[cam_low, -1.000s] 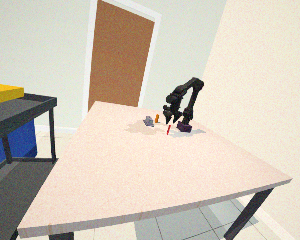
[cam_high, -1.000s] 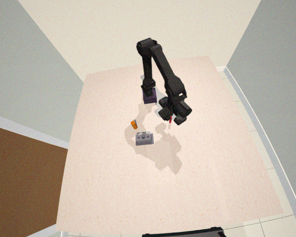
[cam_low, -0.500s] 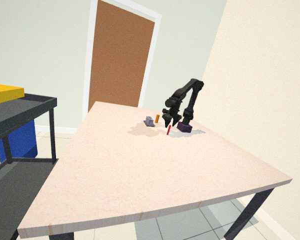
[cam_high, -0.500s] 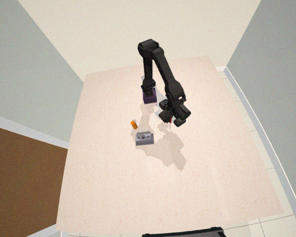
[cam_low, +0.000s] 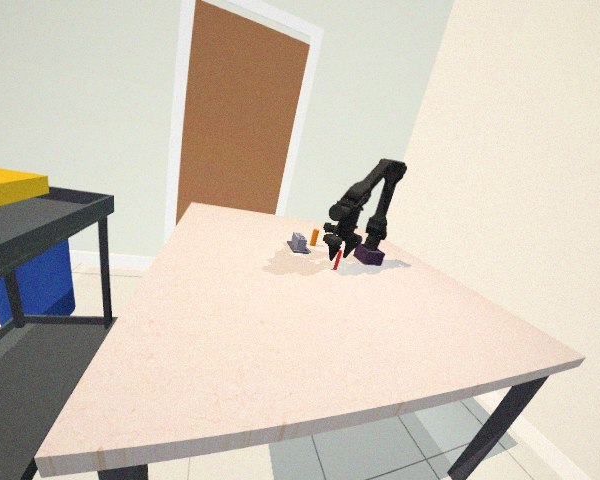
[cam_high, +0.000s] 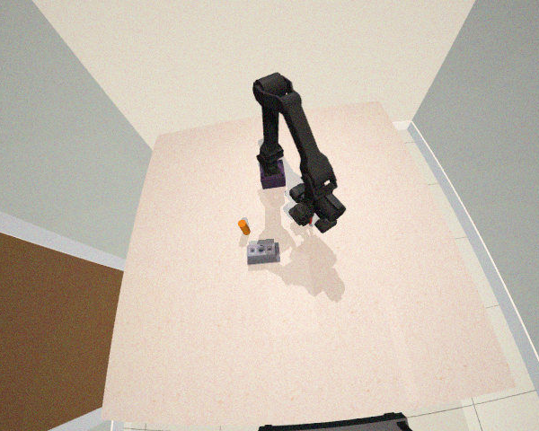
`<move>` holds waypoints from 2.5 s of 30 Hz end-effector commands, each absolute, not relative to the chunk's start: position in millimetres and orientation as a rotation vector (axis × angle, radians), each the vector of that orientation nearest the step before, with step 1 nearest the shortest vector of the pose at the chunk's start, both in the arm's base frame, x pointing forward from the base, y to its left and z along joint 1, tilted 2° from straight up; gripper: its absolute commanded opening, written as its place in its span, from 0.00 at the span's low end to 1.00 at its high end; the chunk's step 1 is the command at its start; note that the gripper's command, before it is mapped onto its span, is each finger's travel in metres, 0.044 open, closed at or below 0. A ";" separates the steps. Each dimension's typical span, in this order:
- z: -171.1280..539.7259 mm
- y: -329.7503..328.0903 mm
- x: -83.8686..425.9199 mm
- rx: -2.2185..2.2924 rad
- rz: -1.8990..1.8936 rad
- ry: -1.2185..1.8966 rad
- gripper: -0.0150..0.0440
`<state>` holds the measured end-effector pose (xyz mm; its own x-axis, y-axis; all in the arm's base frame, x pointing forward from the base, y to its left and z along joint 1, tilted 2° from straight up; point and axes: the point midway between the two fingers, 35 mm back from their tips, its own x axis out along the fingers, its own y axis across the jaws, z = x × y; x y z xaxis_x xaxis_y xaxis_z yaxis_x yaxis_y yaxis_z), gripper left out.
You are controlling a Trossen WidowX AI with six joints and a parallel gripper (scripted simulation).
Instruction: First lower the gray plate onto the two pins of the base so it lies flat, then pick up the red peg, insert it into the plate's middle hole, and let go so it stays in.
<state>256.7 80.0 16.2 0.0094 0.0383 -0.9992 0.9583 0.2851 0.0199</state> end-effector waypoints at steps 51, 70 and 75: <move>59.7 80.5 261.5 1.028 -0.970 1.355 0.25; 86.5 67.1 271.6 1.020 -0.982 1.355 0.25; 86.8 56.1 279.2 1.020 -0.981 1.356 0.25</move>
<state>274.8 61.6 87.7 -0.0002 0.0333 -0.9994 0.9606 0.2779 0.0091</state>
